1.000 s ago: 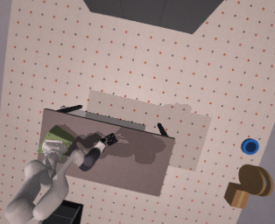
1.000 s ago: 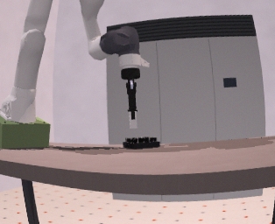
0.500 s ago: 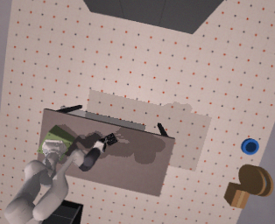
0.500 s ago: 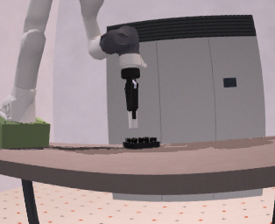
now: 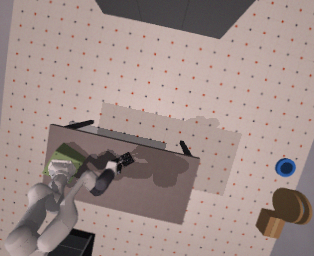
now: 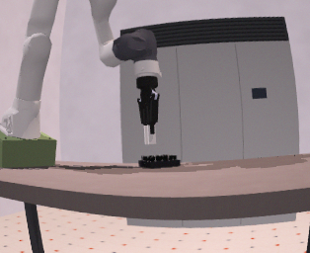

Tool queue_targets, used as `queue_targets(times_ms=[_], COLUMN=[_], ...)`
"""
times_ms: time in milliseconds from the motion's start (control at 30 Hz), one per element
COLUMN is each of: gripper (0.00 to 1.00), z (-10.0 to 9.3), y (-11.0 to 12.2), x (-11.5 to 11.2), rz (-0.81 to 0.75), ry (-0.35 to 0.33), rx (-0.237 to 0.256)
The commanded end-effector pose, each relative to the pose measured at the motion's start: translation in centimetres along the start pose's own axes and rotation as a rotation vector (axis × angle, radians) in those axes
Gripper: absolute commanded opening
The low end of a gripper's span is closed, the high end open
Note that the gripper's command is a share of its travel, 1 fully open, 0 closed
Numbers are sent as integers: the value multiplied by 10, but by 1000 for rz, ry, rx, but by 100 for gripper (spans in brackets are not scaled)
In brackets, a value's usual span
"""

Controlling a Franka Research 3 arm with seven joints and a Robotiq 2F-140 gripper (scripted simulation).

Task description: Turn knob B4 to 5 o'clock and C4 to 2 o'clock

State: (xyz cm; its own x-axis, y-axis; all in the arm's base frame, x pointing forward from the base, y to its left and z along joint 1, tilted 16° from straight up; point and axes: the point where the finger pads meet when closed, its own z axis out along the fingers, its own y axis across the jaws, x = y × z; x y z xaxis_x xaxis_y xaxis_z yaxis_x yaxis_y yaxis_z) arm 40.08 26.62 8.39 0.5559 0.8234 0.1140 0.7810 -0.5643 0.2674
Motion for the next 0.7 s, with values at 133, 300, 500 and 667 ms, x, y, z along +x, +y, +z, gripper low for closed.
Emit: queue_targets(times_ms=[133,300,500,667], gripper=[12,12,12,12], z=[-1,-1,-2,-2], y=[0,0,0,0], x=[-1,-1,-1,-1], rz=[-213,-270,-367,-440], ry=[-9,-8,-7,-6], rx=[21,21,21,22])
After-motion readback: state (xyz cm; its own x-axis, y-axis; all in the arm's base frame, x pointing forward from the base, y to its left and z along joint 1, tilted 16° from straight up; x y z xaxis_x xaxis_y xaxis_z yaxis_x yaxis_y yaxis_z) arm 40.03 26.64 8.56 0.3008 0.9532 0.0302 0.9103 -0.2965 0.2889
